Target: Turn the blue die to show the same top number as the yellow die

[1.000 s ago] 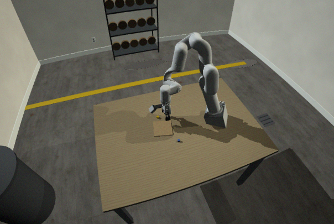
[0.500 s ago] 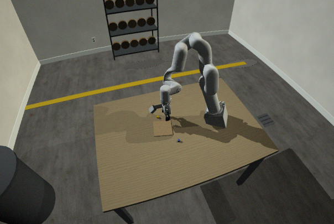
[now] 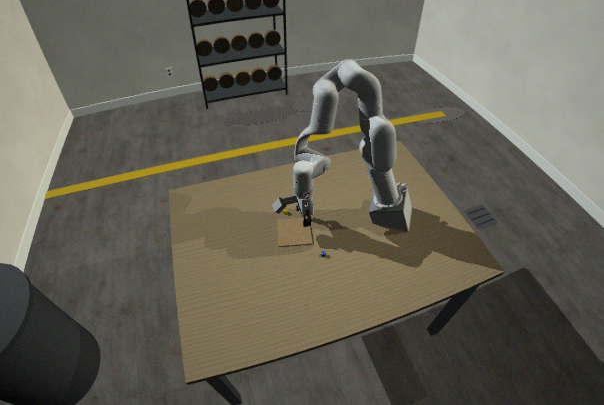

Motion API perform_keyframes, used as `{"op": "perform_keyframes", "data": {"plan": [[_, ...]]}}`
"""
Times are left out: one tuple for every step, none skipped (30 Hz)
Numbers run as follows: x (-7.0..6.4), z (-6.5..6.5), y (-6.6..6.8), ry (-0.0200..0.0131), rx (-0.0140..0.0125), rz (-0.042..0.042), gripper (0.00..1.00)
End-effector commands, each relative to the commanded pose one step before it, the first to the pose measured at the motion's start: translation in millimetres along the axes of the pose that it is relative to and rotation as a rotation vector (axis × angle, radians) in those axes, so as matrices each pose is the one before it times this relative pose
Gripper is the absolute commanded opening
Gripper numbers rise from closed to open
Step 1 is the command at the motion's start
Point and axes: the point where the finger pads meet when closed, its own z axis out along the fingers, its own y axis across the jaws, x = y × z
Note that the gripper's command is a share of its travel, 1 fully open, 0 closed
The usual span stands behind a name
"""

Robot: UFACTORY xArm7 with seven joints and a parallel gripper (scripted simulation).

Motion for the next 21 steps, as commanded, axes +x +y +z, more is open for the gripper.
{"op": "perform_keyframes", "data": {"plan": [[0.96, 0.07, -34.72, 0.00755, -0.00865, 0.00182, 1.0], [-0.24, 0.0, -8.39, 0.00001, 0.0, 0.0, 1.0], [-0.24, 0.0, -8.6, 0.0, 0.0, 0.0, 1.0], [0.0, 0.0, 0.0, 0.0, 0.0, 0.0, 1.0], [0.0, 0.0, 0.0, 0.0, 0.0, 0.0, 1.0], [-0.25, 0.0, -8.77, -0.00001, 0.0, 0.0, 1.0], [-0.25, 0.0, -8.89, 0.0, 0.0, 0.0, 1.0], [-0.26, 0.0, -8.96, 0.00001, 0.0, 0.0, 1.0], [-0.26, 0.0, -8.99, 0.00001, 0.0, 0.0, 1.0], [-0.25, 0.0, -8.96, -0.00001, -0.00001, 0.0, 1.0], [-0.25, 0.0, -8.88, 0.0, 0.0, 0.0, 1.0], [-0.25, 0.0, -8.74, 0.0, 0.0, 0.0, 1.0], [-0.25, 0.0, -8.53, 0.00001, 0.00001, 0.0, 1.0], [-0.23, 0.0, -8.26, -0.00001, -0.00001, -0.00001, 1.0], [-0.23, 0.0, -7.91, 0.0, 0.0, 0.0, 1.0], [-0.21, 0.0, -7.5, 0.0, 0.0, 0.0, 1.0], [-0.2, 0.0, -7.01, 0.0, 0.0, 0.0, 1.0], [-0.18, 0.0, -6.46, 0.0, -0.00001, 0.0, 1.0], [-0.17, 0.0, -5.83, 0.0, 0.0, 0.0, 1.0], [-0.15, 0.0, -5.16, 0.0, 0.0, 0.0, 1.0], [0.0, 0.0, 0.0, 0.0, 0.0, 0.0, 1.0]]}}
